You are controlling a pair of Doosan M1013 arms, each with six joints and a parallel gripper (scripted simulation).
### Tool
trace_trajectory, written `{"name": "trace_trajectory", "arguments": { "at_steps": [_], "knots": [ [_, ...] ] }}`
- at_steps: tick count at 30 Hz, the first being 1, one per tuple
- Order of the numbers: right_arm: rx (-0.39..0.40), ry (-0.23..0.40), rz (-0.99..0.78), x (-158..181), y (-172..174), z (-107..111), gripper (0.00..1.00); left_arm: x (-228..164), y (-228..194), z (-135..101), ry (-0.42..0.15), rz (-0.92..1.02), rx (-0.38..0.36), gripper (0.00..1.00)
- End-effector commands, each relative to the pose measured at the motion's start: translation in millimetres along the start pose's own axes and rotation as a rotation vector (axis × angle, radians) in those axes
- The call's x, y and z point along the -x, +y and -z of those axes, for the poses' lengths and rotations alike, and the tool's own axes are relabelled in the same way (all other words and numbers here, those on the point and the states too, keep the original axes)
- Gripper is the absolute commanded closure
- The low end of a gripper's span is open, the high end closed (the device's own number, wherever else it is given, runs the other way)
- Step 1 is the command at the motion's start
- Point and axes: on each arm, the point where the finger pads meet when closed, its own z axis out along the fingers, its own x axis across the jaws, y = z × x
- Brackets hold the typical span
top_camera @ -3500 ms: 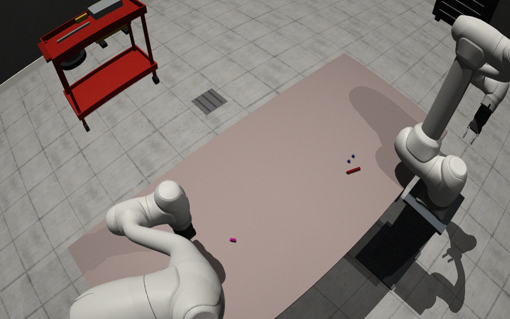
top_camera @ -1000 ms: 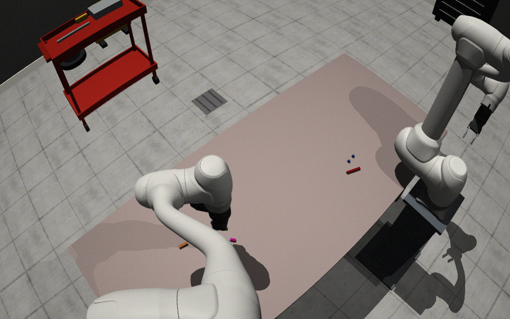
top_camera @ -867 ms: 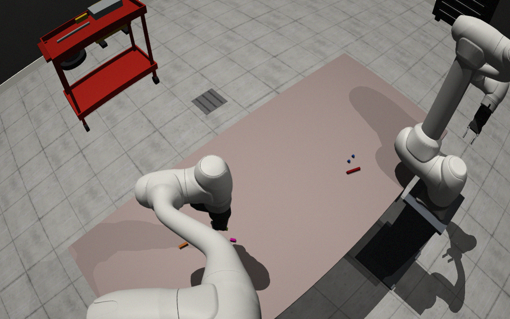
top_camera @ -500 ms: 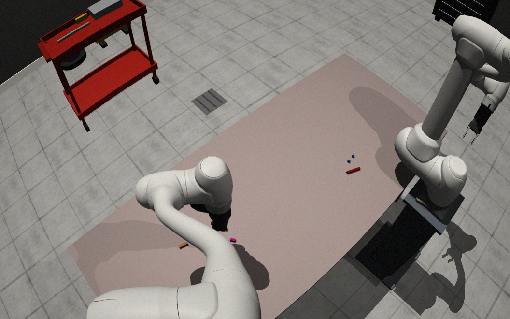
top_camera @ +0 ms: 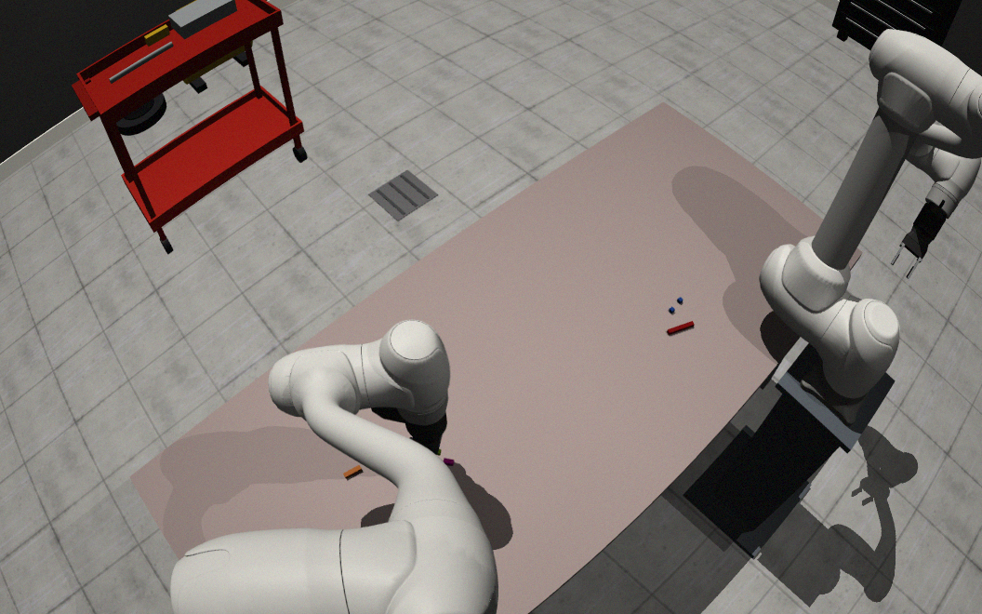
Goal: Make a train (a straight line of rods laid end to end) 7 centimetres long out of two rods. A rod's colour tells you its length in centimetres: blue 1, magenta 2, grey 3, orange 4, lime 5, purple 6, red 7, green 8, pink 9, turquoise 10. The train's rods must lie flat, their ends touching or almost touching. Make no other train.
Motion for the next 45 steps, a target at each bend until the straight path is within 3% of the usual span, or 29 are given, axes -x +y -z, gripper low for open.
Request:
{"name": "trace_trajectory", "arguments": {
  "at_steps": [1,9,45],
  "knots": [
    [0.001,0.0,0.0,-0.1,-0.1,0.4,0.0,-0.7,-0.3,-10.6,0.001,0.0,-0.001,0.76],
    [0.001,0.0,0.0,-0.1,-0.1,0.4,0.0,-0.9,-0.2,-29.5,0.001,0.0,-0.001,0.76],
    [0.001,0.0,0.0,-0.1,-0.1,0.4,0.0,-0.9,-0.2,-31.2,0.001,0.0,-0.001,0.76]
  ]
}}
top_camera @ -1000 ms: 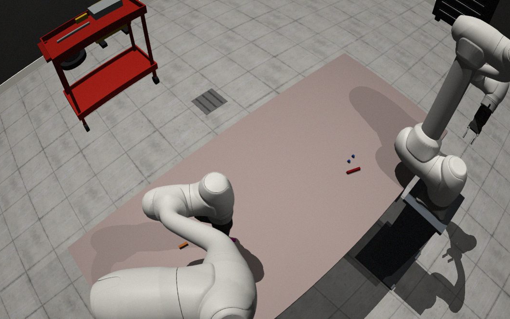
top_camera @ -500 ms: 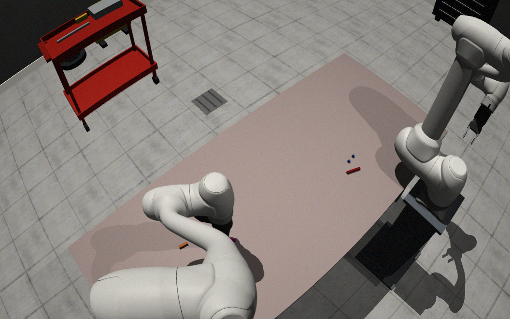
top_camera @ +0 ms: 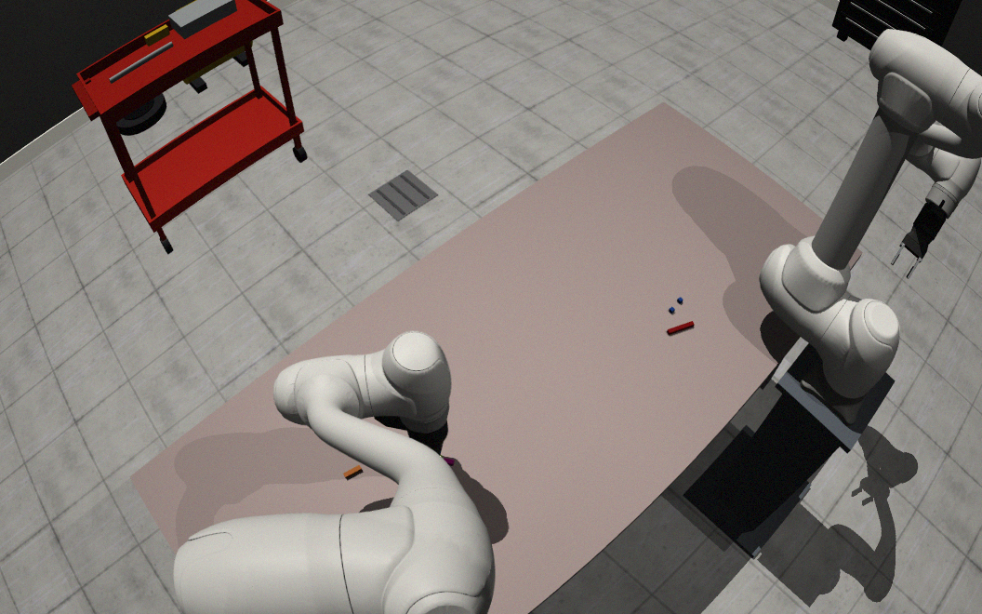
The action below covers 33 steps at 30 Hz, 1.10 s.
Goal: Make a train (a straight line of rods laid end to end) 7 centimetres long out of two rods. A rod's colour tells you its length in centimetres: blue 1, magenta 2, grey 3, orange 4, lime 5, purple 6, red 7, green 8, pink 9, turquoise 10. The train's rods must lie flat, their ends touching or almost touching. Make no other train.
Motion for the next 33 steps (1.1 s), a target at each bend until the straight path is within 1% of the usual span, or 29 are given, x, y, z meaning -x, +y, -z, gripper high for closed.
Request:
{"name": "trace_trajectory", "arguments": {
  "at_steps": [1,33],
  "knots": [
    [0.001,0.0,0.0,-0.1,-0.1,0.4,0.0,-0.4,-0.3,0.9,0.001,0.0,-0.001,0.76],
    [0.001,0.0,0.0,-0.1,-0.1,0.4,0.0,-0.4,-0.3,-9.9,0.001,0.0,-0.001,0.76]
  ]
}}
